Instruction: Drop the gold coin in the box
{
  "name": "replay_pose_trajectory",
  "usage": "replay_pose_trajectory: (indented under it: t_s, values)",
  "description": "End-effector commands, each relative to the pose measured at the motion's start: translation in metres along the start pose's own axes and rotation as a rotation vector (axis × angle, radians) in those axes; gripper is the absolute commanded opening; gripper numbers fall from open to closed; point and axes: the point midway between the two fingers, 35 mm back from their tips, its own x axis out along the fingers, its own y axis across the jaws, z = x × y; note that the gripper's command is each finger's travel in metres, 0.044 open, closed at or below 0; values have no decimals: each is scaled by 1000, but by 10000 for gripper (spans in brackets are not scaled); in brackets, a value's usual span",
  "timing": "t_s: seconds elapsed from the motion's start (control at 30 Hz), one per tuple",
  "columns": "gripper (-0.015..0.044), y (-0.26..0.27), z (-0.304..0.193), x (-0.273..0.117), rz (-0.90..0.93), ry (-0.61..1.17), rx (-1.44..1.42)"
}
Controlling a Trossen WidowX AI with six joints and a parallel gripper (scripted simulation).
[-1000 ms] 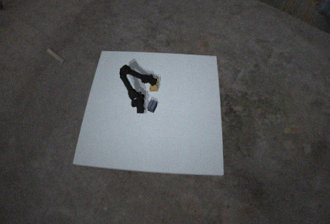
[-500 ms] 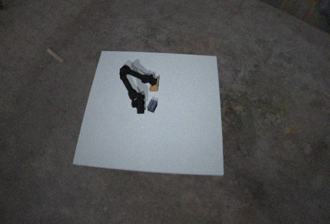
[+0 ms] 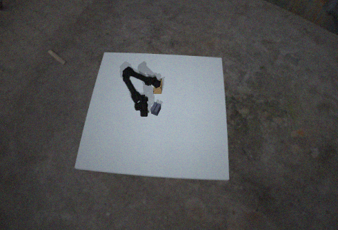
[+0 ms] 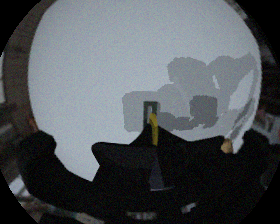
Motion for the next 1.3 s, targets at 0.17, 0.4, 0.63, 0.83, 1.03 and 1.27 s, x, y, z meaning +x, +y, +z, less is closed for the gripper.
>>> replay_pose_trajectory:
  t_s: [0.17, 0.4, 0.63, 0.83, 1.03, 1.27]
  values:
    - [0, 4, -1, -20, 4, 7, 3]
    - [0, 4, -1, -37, 1, 9, 2]
    - [0, 4, -1, -54, 2, 8, 4]
    - [0, 3, -1, -70, 3, 6, 5]
    - [0, 1, -1, -85, 4, 3, 6]
    - [0, 0, 0, -91, 4, 1, -43]
